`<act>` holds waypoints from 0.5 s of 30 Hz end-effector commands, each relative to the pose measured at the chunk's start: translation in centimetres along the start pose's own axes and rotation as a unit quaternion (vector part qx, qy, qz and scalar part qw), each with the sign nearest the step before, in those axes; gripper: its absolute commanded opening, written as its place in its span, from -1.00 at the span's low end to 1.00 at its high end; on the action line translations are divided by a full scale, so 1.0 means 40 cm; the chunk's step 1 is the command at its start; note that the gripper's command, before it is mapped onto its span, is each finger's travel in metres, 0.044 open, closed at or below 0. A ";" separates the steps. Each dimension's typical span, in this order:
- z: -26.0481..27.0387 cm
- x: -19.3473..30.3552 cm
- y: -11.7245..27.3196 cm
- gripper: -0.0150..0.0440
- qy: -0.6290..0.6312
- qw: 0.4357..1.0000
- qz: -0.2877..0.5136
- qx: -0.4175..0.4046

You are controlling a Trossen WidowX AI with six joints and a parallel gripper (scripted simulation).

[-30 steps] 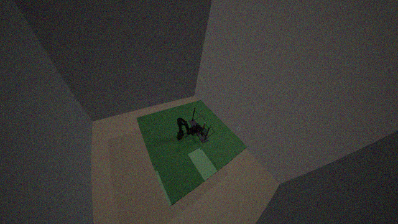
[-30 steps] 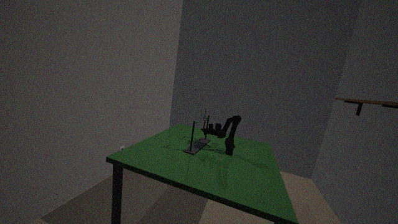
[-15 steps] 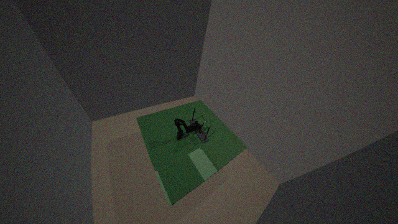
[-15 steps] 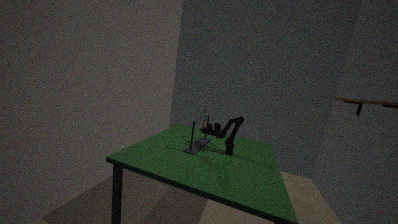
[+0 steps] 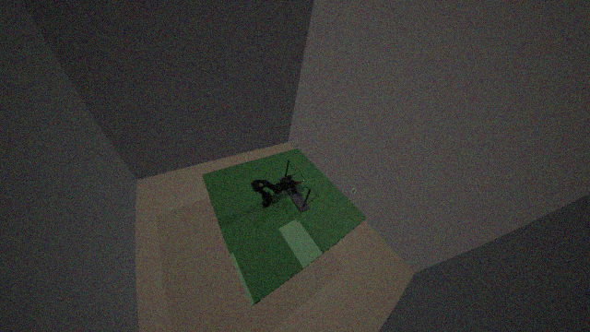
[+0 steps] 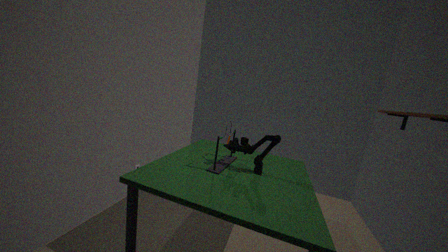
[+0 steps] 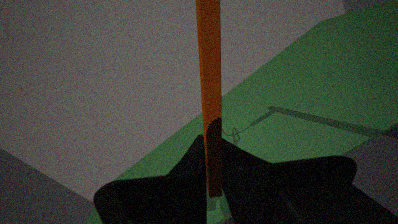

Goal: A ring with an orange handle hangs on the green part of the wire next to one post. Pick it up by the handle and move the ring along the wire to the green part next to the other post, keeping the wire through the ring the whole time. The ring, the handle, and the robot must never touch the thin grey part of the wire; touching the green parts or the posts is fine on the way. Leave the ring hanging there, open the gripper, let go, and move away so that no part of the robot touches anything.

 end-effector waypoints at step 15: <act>0.141 -0.054 0.073 -1.00 -0.175 0.977 0.118 -0.010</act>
Point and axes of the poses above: the point midway between the two fingers, 35 mm back from their tips, its own y axis back along the fingers, its own z axis across the jaws, x = y × z, the point moved 6 cm from there along y, back along the fingers, and after that the axes turned 10 degrees about -y, right-handed, at the moved point
